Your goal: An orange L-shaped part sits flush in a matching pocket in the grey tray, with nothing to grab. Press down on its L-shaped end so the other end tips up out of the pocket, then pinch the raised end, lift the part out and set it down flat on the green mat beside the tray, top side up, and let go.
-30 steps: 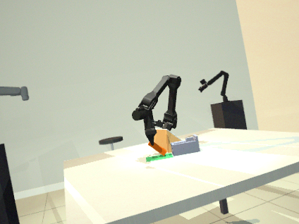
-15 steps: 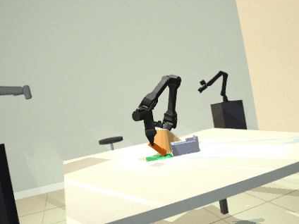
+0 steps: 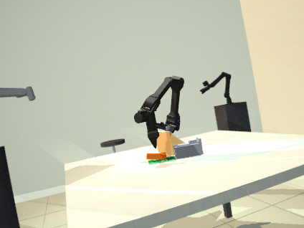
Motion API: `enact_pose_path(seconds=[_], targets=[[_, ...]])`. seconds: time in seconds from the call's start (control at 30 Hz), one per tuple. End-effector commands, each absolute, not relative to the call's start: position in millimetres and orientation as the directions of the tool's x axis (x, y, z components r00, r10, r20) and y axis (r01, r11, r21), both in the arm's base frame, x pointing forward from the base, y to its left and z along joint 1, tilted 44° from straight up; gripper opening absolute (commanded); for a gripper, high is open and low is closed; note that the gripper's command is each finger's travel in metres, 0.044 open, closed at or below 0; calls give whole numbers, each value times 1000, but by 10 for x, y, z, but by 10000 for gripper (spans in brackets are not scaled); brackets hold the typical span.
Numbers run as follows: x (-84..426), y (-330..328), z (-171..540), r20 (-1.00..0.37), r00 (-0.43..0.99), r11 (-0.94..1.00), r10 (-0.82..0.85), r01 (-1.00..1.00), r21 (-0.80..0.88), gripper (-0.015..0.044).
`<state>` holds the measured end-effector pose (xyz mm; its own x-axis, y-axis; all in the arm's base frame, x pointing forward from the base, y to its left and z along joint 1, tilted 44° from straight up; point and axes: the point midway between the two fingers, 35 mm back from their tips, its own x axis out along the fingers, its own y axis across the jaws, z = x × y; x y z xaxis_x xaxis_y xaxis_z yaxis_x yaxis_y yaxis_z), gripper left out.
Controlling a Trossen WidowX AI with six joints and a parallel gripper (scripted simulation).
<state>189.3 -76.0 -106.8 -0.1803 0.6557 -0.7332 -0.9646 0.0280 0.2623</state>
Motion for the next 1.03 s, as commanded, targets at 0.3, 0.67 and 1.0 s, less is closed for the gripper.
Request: enact_pose_path(seconds=[0.3,0.67,1.0], targets=[[2049,-1326,-447,-739,-175,32,651,-966,257,400],[2066,-1310,-499,-746,-160,46,647,-968,247,400],[2066,-1310,-499,-746,-160,46,647,-968,247,400]])
